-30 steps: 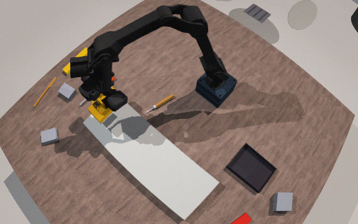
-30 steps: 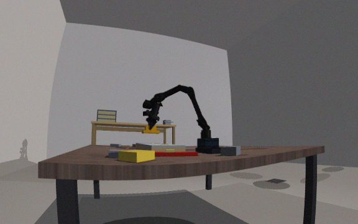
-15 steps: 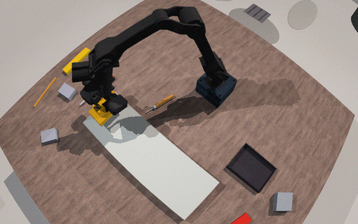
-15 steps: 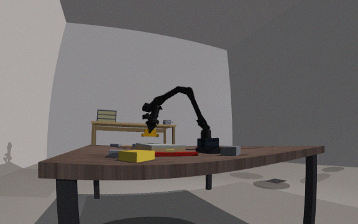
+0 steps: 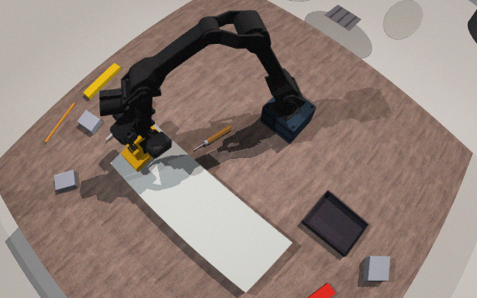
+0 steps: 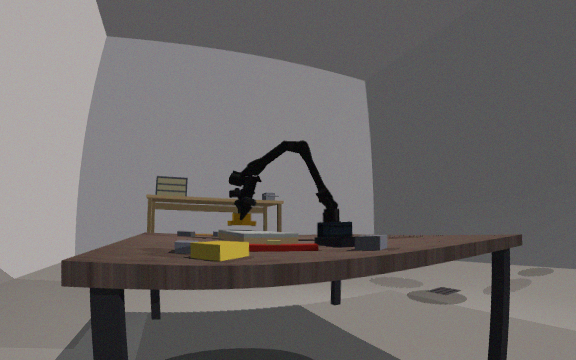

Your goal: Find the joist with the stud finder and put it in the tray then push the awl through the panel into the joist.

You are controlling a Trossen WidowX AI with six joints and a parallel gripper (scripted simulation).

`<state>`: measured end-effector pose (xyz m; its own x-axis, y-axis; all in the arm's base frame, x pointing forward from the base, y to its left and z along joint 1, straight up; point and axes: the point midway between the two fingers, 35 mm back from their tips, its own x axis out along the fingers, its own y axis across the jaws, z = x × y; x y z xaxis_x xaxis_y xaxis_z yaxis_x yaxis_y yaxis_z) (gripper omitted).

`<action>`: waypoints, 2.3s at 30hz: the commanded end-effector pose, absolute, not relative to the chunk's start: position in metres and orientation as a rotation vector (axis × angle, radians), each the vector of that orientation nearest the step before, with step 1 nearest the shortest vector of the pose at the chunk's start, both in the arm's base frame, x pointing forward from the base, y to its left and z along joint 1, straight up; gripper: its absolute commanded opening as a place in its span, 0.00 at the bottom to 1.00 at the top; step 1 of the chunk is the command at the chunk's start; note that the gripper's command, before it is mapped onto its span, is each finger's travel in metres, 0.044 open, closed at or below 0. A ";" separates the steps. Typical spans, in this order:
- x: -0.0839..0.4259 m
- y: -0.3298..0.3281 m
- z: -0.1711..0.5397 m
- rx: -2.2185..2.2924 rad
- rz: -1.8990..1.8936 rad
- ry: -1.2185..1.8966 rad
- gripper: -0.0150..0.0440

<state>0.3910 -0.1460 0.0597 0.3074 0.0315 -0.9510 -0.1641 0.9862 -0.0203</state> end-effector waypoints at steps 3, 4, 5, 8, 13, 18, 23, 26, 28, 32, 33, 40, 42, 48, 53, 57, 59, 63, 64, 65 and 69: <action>0.391 -0.146 0.053 -0.118 0.127 1.255 0.25; 0.391 -0.146 0.051 -0.118 0.127 1.255 0.25; 0.391 -0.146 0.050 -0.118 0.127 1.255 0.25; 0.392 -0.146 0.045 -0.118 0.127 1.255 0.25; 0.392 -0.146 0.038 -0.118 0.127 1.255 0.25; 0.392 -0.146 0.037 -0.118 0.127 1.255 0.25; 0.390 -0.134 0.036 -0.117 0.128 1.255 0.25; 0.388 -0.124 0.036 -0.116 0.128 1.255 0.25; 0.387 -0.117 0.036 -0.115 0.129 1.255 0.25; 0.385 -0.103 0.035 -0.114 0.129 1.255 0.25; 0.384 -0.099 0.035 -0.114 0.130 1.255 0.25; 0.380 -0.075 0.035 -0.112 0.131 1.255 0.25; 0.379 -0.068 0.035 -0.112 0.131 1.255 0.25; 0.376 -0.047 0.034 -0.110 0.133 1.255 0.25; 0.373 -0.029 0.034 -0.109 0.134 1.255 0.25; 0.371 -0.015 0.034 -0.108 0.134 1.255 0.25; 0.370 -0.008 0.034 -0.107 0.135 1.255 0.25; 0.368 0.006 0.034 -0.106 0.136 1.255 0.25; 0.367 0.010 0.034 -0.106 0.136 1.255 0.25; 0.367 0.013 0.034 -0.105 0.136 1.255 0.25; 0.364 0.027 0.034 -0.104 0.137 1.255 0.25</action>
<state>0.3675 0.0136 0.0332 0.3037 0.0275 -0.9524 -0.1516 0.9883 -0.0198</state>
